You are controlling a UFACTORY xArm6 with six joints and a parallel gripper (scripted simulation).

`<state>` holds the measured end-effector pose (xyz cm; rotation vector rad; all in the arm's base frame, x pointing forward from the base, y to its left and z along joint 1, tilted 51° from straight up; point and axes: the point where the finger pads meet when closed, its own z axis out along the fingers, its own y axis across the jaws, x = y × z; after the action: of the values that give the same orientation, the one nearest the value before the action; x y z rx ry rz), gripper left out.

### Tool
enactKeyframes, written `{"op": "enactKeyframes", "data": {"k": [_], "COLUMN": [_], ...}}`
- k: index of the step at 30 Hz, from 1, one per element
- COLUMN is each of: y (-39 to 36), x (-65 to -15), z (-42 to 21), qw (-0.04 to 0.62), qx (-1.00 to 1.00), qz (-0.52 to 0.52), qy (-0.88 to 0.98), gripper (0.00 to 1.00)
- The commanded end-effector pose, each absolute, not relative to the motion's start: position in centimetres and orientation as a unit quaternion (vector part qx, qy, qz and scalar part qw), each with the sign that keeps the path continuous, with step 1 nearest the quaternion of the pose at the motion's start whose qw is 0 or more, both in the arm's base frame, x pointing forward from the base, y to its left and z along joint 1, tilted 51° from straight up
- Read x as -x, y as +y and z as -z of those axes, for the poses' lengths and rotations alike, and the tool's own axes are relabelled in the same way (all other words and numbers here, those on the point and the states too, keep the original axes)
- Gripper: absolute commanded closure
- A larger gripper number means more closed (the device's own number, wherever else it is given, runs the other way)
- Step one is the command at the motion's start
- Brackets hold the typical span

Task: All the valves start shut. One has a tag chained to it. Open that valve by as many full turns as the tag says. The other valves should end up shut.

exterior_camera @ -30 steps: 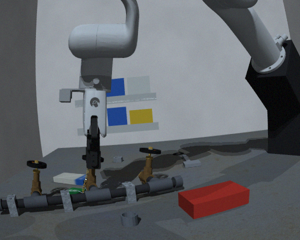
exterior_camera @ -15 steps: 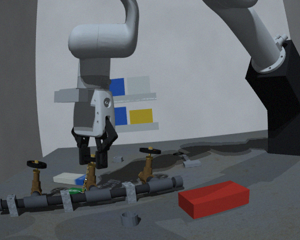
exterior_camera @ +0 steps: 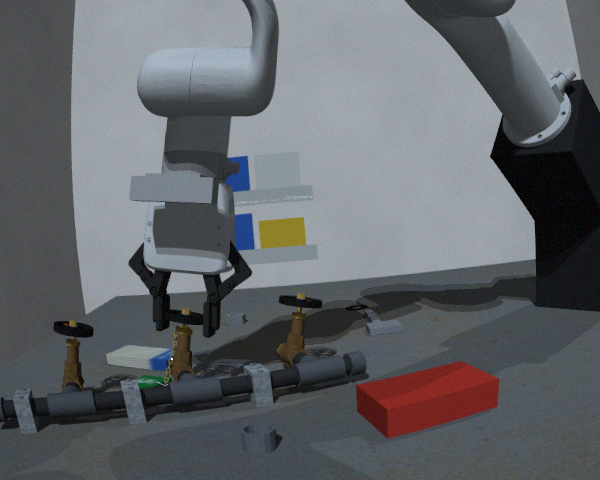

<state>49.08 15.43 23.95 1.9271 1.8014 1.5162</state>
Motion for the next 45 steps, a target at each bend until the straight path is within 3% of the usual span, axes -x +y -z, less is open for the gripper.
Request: {"op": "enactKeyframes", "data": {"k": [1, 10, 11, 45], "y": [15.42, 15.42, 15.42, 15.42], "x": [-49.10, -49.10, -49.10, -49.10], "z": [-24.03, -24.03, -24.03, -24.03], "qw": [0.070, 0.071, 0.071, 0.050], "qx": [-0.614, -0.614, -0.614, -0.637], "qz": [-0.521, -0.521, -0.521, -0.523], "qy": [0.588, 0.589, 0.589, 0.563], "gripper": [1.00, 1.00, 0.00, 0.00]}}
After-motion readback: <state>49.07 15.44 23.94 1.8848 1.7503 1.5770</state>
